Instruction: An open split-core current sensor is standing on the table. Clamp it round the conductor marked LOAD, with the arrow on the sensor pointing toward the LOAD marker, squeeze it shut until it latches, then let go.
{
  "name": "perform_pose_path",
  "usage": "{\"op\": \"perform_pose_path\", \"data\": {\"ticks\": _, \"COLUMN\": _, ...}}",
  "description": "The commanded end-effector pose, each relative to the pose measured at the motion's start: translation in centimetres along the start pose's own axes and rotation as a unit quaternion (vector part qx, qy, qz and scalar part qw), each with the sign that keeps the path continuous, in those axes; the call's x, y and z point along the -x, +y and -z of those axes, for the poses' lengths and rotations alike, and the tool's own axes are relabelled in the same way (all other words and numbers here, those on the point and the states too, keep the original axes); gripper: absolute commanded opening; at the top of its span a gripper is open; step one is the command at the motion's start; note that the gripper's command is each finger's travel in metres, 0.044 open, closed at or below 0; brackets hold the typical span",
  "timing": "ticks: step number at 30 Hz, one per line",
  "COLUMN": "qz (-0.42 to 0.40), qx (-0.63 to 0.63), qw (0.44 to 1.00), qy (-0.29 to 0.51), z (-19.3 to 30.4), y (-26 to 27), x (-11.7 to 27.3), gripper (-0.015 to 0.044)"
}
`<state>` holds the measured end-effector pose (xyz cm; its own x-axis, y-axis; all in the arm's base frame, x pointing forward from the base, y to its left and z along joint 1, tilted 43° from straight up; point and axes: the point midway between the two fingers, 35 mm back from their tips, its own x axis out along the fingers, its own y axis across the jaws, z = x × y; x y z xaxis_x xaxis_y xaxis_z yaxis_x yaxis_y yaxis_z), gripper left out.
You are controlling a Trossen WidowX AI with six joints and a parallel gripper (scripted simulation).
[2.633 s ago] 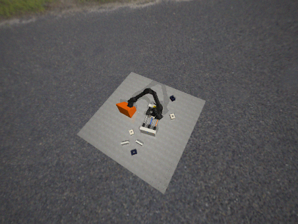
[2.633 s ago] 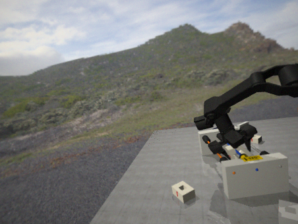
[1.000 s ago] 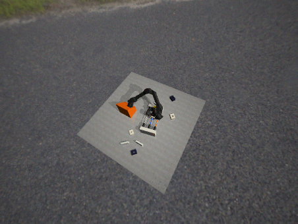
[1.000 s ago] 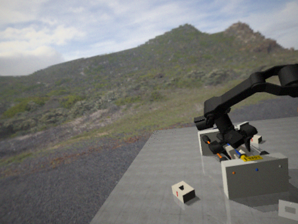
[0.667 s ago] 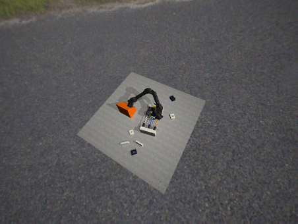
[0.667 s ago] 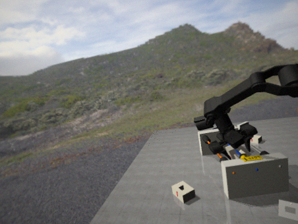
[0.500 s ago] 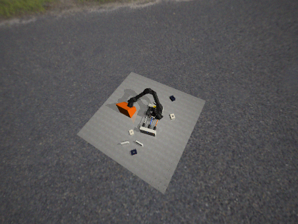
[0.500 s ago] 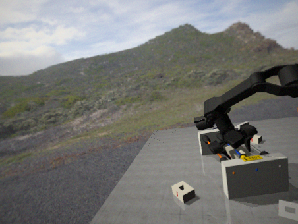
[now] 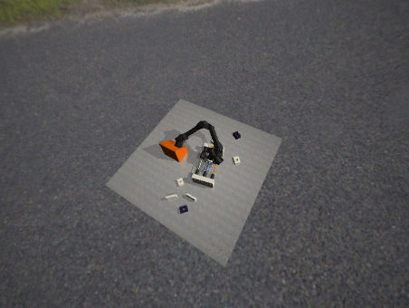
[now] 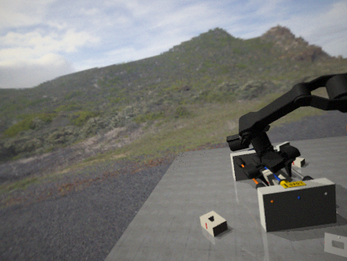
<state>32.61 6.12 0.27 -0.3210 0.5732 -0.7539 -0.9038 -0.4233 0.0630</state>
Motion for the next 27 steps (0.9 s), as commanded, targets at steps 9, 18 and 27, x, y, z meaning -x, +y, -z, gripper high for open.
{"op": "perform_pose_path", "data": {"ticks": 9, "qz": 0.14, "qx": -0.006, "qw": 0.99, "qy": 0.001, "z": 0.1, "y": 0.4, "x": 1.3, "gripper": 0.0}}
{"op": "perform_pose_path", "data": {"ticks": 18, "qz": 0.16, "qx": -0.006, "qw": 0.987, "qy": 0.001, "z": 0.1, "y": 0.5, "x": 1.5, "gripper": 0.0}}
{"op": "perform_pose_path", "data": {"ticks": 27, "qz": 0.16, "qx": -0.006, "qw": 0.987, "qy": 0.001, "z": 0.1, "y": 0.5, "x": 1.5, "gripper": 0.0}}
